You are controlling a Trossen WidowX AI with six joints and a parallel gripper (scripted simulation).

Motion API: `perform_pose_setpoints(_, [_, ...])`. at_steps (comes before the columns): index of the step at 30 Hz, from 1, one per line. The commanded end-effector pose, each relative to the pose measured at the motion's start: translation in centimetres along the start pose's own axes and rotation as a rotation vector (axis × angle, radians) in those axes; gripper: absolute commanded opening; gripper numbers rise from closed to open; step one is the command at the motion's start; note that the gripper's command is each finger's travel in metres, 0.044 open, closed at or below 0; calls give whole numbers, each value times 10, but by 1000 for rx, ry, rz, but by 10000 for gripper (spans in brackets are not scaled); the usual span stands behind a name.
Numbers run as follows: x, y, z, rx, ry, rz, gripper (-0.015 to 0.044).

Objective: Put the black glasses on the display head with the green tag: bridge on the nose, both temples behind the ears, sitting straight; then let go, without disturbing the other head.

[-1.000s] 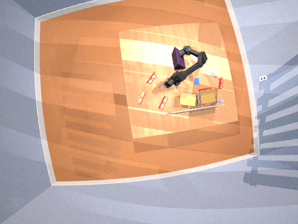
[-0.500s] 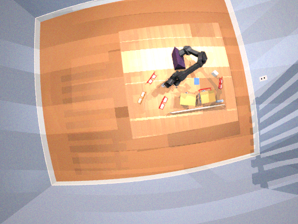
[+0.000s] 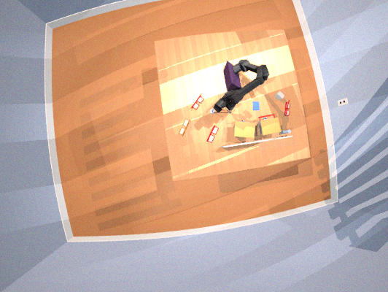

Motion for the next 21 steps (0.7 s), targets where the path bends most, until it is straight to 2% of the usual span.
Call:
perform_pose_setpoints(1, [-2, -25, 0, -16, -5, -3, 0])
perform_pose_setpoints(9, [-6, -29, -4, -17, -5, -2, 0])
perform_pose_setpoints(21, [-55, -31, -42, -21, -5, 0, 0])
Point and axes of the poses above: the point midway between the two fingers, 35 mm back from their tips, its own y axis out along the fingers, its own z axis across the jaws, x = y × z, the point moved 10 cm from there along -y, back along the fingers, and after that the axes turned 12 degrees about y, right-handed, at the moved point
